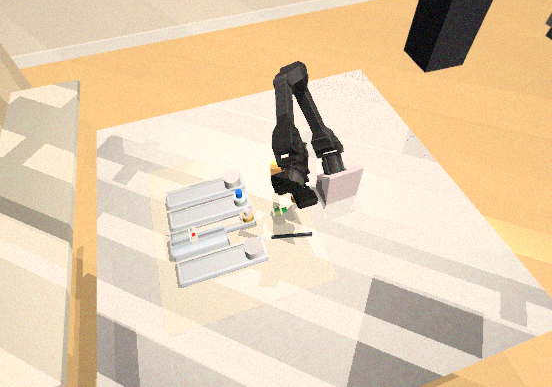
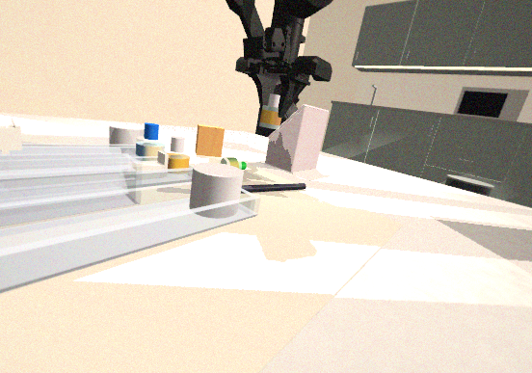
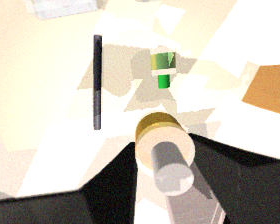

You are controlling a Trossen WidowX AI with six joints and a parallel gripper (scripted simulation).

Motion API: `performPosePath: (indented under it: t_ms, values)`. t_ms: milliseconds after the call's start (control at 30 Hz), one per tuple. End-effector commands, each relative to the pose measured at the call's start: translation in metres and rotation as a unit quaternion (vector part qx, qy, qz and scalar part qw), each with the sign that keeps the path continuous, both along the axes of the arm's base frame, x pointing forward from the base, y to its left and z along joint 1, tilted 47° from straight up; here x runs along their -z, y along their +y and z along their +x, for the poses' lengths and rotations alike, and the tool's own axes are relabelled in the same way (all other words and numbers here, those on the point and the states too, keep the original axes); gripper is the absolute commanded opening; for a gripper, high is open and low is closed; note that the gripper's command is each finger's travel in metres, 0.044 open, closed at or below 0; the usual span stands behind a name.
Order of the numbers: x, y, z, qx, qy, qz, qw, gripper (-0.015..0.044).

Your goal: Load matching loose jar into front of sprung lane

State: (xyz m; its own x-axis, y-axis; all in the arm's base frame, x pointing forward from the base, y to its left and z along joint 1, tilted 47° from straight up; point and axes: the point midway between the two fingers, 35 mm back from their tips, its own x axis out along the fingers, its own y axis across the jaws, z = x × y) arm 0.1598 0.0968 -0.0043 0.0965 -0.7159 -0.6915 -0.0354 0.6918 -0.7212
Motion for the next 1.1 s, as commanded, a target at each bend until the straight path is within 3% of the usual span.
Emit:
performPosePath:
  t_ms: [0,800,1067]
  values:
    - [0.001,0.001,0.014,0.009,-0.004,0.009,1.0,0.0]
    - [0.0,-0.049,0.126,-0.002,-0.005,0.001,1.0,0.0]
    - [0.002,-0.054,0.129,-0.002,-0.005,-0.001,1.0,0.0]
